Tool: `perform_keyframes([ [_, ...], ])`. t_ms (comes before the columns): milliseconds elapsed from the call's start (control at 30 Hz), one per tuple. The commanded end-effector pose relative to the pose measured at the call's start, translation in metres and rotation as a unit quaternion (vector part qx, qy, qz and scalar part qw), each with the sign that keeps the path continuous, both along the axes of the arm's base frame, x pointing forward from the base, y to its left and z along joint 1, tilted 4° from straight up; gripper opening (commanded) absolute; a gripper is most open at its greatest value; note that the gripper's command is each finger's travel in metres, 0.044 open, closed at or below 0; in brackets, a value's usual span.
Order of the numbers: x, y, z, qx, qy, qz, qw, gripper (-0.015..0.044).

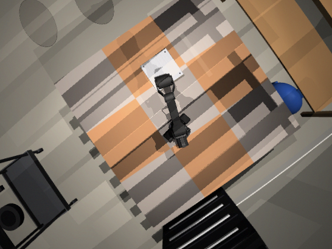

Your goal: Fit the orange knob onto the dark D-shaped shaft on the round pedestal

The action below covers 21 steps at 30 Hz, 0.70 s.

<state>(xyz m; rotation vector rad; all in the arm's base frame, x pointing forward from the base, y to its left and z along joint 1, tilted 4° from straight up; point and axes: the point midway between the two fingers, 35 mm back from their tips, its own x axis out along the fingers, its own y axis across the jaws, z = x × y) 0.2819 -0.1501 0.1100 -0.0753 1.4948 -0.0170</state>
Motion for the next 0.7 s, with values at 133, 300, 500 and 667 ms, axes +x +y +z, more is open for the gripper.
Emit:
perform_keyframes([
  [133,0.0010,0.0003,-0.0021,0.001,-0.002,0.011,1.000,0.0000],
  [300,0.0011,0.0003,-0.0025,0.001,-0.002,0.011,1.000,0.0000],
  [500,0.0008,0.0005,-0.0022,0.001,-0.002,0.011,1.000,0.0000],
  [667,0.0007,0.0006,-0.0027,0.001,-0.002,0.011,1.000,0.0000],
])
